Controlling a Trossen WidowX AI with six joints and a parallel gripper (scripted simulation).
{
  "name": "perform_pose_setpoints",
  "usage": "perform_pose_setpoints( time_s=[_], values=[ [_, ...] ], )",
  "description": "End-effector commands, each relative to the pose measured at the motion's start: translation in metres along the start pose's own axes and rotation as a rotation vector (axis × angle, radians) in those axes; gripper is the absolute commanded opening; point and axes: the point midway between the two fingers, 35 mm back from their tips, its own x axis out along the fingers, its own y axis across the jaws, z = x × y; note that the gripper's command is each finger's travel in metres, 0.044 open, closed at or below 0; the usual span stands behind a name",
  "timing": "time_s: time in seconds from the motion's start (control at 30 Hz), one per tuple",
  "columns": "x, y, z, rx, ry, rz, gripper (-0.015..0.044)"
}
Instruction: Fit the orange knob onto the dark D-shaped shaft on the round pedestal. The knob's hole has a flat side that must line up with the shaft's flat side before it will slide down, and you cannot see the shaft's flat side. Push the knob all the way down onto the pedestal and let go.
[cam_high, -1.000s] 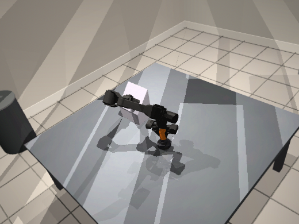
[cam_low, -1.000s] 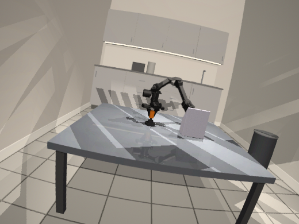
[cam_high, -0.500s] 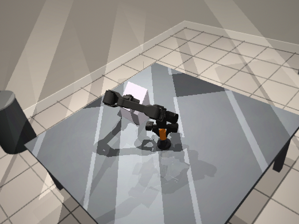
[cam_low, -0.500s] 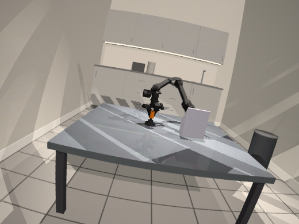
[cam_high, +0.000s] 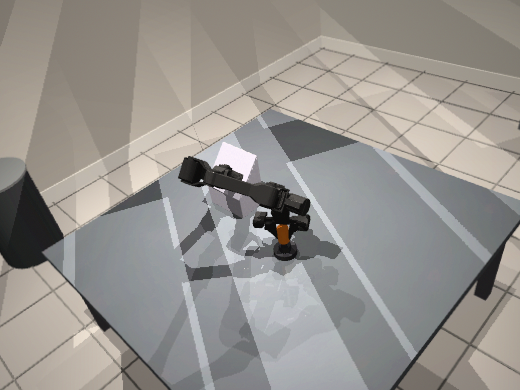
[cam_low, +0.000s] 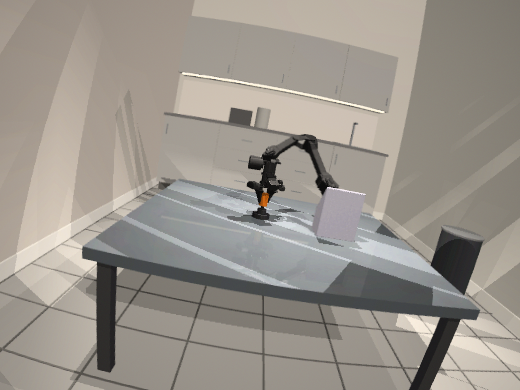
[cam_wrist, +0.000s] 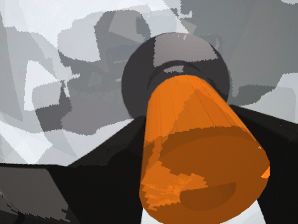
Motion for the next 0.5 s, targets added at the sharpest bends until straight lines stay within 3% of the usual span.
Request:
perform_pose_setpoints(
  time_s=[0.0,0.47],
  values=[
    [-0.0029,-0.0011,0.0000,-0.004,0.002,-0.001,0.0000],
    [-0.0015,-0.0009,0.0002,-0.213,0.002,-0.001,0.0000]
  ],
)
